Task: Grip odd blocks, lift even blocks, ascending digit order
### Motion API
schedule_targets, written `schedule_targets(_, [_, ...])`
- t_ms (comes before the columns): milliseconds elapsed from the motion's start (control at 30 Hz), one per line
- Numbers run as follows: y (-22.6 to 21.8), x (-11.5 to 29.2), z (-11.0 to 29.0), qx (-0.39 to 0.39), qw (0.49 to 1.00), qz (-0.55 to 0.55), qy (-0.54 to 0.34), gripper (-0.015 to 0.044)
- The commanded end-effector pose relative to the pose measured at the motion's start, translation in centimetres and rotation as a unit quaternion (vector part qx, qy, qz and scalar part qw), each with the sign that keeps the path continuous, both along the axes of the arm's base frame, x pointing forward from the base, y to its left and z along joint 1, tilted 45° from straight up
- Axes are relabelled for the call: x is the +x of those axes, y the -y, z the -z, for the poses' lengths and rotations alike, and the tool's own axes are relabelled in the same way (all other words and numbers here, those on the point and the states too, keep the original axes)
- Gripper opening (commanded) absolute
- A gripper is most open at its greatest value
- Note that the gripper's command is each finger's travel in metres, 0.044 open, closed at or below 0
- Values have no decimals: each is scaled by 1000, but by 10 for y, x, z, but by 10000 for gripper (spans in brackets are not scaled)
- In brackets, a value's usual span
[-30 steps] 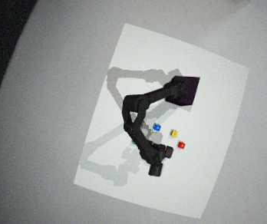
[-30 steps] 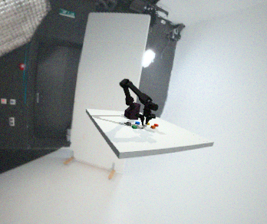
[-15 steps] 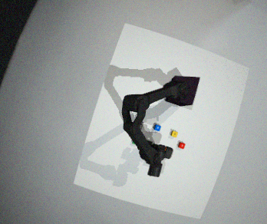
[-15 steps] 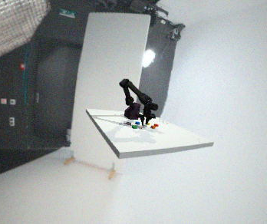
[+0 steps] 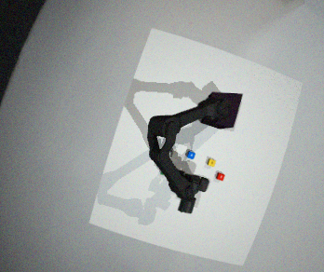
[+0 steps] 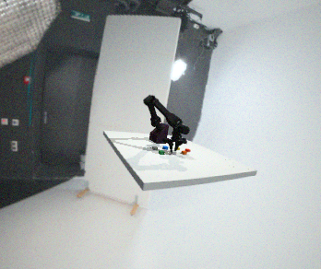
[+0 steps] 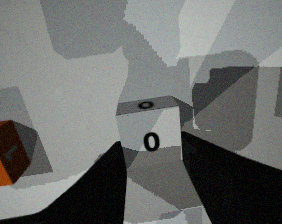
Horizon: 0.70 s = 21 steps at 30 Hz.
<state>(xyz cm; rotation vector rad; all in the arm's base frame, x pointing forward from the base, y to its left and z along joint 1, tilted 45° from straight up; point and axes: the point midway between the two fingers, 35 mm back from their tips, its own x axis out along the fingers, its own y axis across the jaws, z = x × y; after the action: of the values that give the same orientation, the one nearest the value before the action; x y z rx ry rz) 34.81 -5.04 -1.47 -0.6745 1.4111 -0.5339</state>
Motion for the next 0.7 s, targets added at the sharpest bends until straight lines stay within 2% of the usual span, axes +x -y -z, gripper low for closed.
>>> schedule_targets(0, [1, -1, 1, -3, 1000, -1, -3, 146])
schedule_targets(333, [1, -1, 1, -3, 1000, -1, -3, 400])
schedule_targets(467, [-1, -1, -1, -3, 1000, -1, -3, 400])
schedule_targets(567, [-23, -4, -22, -2, 1000, -1, -3, 400])
schedule_targets(667, [-25, -4, -24, -2, 1000, -1, -3, 400])
